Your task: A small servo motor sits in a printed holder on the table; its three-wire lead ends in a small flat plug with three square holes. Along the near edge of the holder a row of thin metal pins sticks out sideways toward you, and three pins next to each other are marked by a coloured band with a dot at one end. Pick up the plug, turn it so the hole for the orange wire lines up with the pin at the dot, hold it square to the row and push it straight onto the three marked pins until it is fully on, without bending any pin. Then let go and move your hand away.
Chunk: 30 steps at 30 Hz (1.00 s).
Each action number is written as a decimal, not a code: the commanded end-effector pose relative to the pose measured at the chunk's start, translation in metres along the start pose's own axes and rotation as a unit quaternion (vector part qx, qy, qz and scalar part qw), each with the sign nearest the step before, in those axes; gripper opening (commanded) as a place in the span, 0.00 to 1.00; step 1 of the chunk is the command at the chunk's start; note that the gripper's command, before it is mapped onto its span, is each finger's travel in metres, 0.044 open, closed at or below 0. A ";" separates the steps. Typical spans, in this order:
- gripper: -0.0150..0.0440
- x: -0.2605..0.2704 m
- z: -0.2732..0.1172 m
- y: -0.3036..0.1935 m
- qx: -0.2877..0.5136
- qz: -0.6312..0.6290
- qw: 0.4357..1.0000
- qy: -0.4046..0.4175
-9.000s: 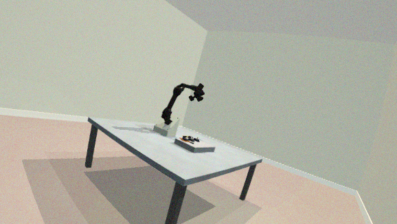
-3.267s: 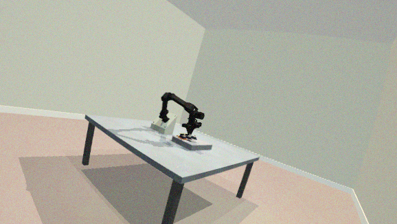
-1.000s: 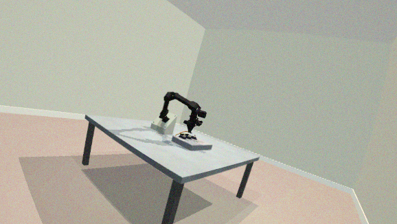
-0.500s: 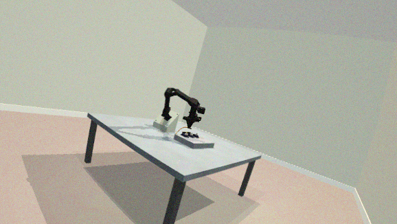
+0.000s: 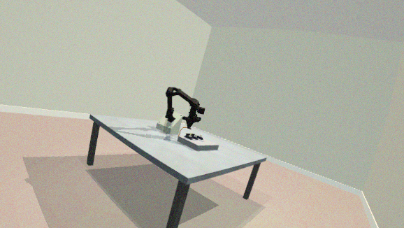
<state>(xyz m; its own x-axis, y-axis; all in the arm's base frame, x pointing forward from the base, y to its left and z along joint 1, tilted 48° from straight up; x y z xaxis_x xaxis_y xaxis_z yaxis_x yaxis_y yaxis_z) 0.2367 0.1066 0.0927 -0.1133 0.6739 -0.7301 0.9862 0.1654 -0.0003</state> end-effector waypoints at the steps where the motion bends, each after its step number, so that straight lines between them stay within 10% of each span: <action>1: 0.25 0.005 0.004 -0.020 0.003 0.011 1.000 -0.001; 30: 0.25 0.006 0.048 -0.031 0.003 0.022 1.000 -0.005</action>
<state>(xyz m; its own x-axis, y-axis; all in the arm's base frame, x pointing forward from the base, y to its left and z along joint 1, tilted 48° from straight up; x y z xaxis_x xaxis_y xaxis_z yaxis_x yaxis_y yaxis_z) 0.2021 0.0708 0.0543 -0.0701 0.6746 -0.7348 0.9914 0.1286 0.0235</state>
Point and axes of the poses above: the point midway between the two fingers, 35 mm back from their tips, its own z axis out along the fingers, its own x axis across the jaws, y = z × x, the point moved 9 cm from there along -z, back along the fingers, and after that the axes turned 5 degrees about -z, right-handed, at the moved point
